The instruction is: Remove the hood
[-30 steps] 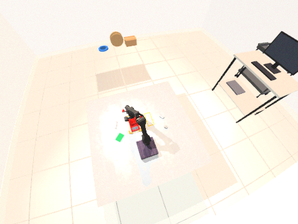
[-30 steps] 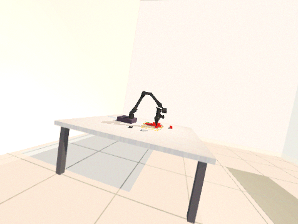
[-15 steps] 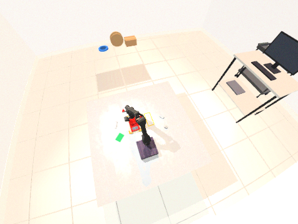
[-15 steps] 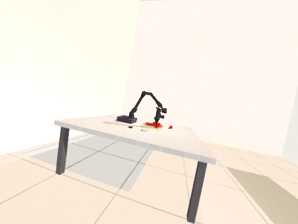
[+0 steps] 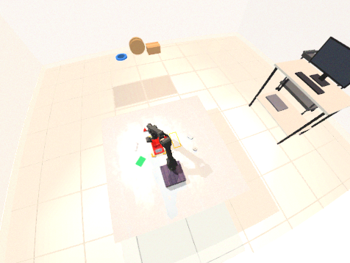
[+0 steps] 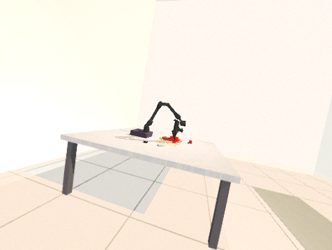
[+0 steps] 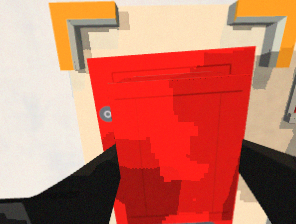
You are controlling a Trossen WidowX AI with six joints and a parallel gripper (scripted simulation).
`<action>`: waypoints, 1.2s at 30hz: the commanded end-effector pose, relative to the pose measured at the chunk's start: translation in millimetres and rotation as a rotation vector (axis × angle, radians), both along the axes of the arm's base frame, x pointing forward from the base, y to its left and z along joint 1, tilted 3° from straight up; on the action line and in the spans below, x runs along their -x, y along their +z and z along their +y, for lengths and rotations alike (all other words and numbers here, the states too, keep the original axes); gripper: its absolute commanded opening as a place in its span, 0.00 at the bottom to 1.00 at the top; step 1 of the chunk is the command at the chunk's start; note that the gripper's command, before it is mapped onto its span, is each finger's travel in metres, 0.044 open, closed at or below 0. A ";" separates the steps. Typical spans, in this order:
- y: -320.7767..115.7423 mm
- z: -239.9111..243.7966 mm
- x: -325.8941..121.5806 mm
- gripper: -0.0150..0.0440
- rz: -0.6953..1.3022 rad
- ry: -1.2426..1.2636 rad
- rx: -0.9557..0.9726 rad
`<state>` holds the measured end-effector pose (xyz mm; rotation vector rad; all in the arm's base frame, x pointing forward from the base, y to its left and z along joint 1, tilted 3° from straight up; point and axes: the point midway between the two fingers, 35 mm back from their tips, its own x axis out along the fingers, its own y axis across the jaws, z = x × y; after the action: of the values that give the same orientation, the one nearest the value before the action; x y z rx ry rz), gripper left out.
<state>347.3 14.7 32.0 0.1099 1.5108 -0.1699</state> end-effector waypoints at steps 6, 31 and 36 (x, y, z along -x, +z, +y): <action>8.4 0.5 -1.3 0.25 -0.005 0.000 0.000; 24.9 1.3 0.0 0.25 -0.005 -0.001 0.000; 31.1 1.7 0.0 0.25 -0.005 -0.001 0.000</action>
<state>344.6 15.8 55.3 0.1061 1.5185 -0.1678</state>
